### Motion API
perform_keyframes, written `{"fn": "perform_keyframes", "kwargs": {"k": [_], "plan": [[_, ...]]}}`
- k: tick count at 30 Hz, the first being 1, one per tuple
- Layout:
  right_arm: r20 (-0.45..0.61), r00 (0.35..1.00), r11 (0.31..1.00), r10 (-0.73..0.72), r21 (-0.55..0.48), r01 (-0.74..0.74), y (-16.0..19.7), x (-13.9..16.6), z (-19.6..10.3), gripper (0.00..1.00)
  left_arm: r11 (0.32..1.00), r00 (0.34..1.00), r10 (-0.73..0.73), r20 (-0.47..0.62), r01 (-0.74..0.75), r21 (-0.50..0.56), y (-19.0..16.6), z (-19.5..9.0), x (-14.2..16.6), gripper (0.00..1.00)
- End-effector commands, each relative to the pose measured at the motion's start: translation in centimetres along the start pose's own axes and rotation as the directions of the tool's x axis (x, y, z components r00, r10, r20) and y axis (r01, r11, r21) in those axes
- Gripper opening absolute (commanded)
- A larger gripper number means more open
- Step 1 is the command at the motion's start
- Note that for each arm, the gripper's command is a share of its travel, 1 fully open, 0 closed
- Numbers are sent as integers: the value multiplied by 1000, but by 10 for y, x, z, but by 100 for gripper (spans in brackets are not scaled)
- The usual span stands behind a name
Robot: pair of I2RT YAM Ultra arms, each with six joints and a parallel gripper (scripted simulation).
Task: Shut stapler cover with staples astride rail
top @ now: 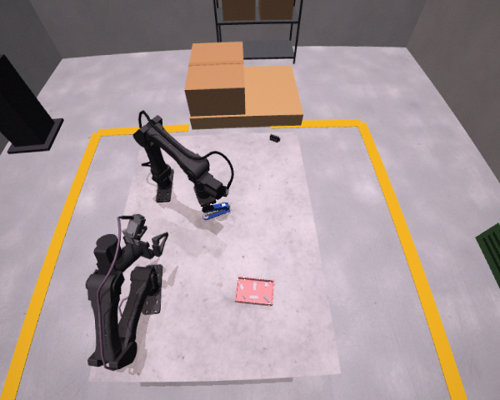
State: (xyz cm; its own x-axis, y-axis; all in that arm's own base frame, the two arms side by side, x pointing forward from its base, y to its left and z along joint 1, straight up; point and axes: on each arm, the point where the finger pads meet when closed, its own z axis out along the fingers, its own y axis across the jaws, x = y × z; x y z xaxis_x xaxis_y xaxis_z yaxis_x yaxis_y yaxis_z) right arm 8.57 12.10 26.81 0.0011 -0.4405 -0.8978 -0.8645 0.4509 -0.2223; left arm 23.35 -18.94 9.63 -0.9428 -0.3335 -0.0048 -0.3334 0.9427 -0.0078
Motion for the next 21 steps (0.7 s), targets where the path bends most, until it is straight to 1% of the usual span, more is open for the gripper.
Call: {"fn": "perform_keyframes", "kwargs": {"k": [1, 21], "plan": [[11, 1000, 1000, 9, -1, -9, -1, -1, -1, 100, 1000, 1000, -1, -5, 1, -3, -1, 6, -3, 0], [11, 1000, 1000, 9, -1, -9, -1, -1, -1, 100, 1000, 1000, -9, -6, 9, -6, 0, 19, -1, 0]]}}
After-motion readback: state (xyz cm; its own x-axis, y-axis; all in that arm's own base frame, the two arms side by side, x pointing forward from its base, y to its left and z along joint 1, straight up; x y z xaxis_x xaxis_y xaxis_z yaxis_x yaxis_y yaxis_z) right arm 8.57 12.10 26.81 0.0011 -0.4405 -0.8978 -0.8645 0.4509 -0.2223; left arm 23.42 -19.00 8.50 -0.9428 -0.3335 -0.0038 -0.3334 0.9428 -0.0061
